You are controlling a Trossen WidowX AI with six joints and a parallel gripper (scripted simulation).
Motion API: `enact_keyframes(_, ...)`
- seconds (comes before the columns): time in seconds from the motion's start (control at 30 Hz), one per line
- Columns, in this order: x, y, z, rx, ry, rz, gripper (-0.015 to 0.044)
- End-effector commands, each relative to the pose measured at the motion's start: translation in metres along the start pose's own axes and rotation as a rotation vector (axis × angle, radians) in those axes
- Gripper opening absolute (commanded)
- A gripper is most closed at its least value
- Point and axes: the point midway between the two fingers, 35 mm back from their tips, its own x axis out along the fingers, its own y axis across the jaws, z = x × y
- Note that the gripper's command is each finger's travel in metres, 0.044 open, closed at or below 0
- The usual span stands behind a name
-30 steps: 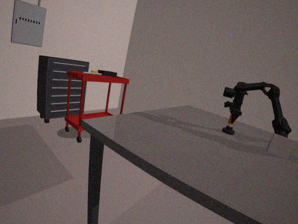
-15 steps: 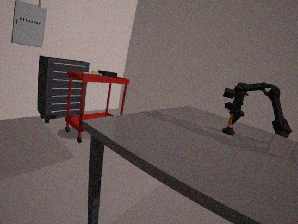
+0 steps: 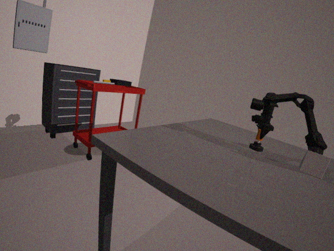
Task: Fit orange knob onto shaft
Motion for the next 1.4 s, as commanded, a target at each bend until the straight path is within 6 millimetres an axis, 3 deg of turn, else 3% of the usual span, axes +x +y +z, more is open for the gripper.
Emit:
enact_keyframes(0.0,-0.0021,-0.0009,0.0008,-0.001,-0.002,-0.004,0.0)
enact_keyframes(0.2,-0.0045,-0.0007,0.0016,-0.026,-0.002,-0.004,0.0)
enact_keyframes(0.4,-0.0041,0.0,0.0022,-0.21,-0.002,-0.004,0.0)
enact_keyframes(1.37,-0.0045,0.0002,0.0014,-0.236,-0.001,-0.004,0.0)
